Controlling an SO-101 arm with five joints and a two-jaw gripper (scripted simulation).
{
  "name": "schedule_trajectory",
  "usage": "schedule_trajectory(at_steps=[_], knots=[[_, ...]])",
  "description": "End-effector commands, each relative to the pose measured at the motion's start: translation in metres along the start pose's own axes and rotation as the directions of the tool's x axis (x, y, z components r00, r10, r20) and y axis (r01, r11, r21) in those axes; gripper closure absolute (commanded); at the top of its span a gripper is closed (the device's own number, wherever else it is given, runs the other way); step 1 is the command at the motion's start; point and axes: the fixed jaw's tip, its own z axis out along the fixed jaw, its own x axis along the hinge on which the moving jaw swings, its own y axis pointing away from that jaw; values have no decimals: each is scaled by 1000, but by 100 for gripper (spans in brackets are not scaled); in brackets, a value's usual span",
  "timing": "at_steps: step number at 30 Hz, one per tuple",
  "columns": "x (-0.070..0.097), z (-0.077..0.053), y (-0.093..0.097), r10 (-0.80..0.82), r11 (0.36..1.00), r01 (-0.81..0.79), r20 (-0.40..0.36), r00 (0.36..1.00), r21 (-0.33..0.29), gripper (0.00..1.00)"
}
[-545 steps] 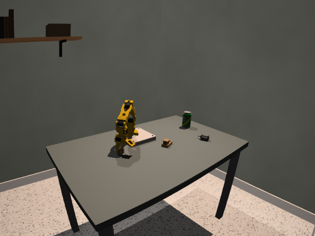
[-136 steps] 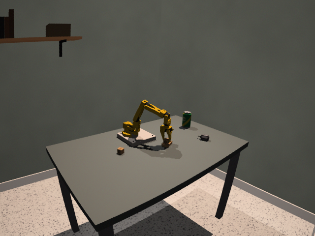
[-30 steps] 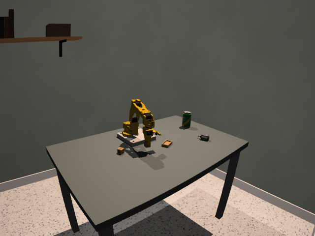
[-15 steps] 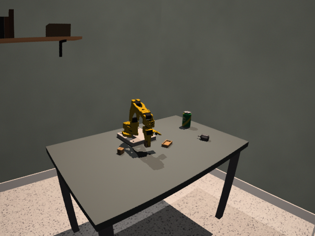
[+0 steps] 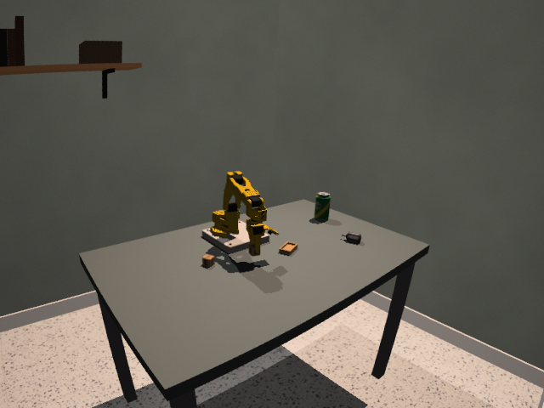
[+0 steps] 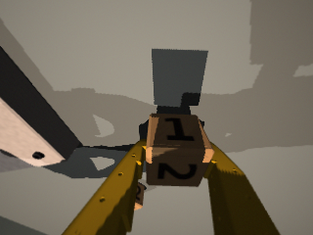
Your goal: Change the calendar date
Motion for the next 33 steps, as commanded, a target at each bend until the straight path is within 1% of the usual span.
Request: schedule_trajectory(at_steps=[1, 11, 19, 27, 33], knots=[[2, 0, 1, 3, 1000, -3, 2, 1000, 5, 100], [2, 6, 1, 3, 1000, -3, 2, 1000, 5, 100], [2, 7, 1, 3, 1000, -3, 2, 1000, 5, 100], [2, 12, 1, 3, 1000, -3, 2, 1000, 5, 100], [2, 12, 1, 3, 1000, -3, 2, 1000, 5, 100]])
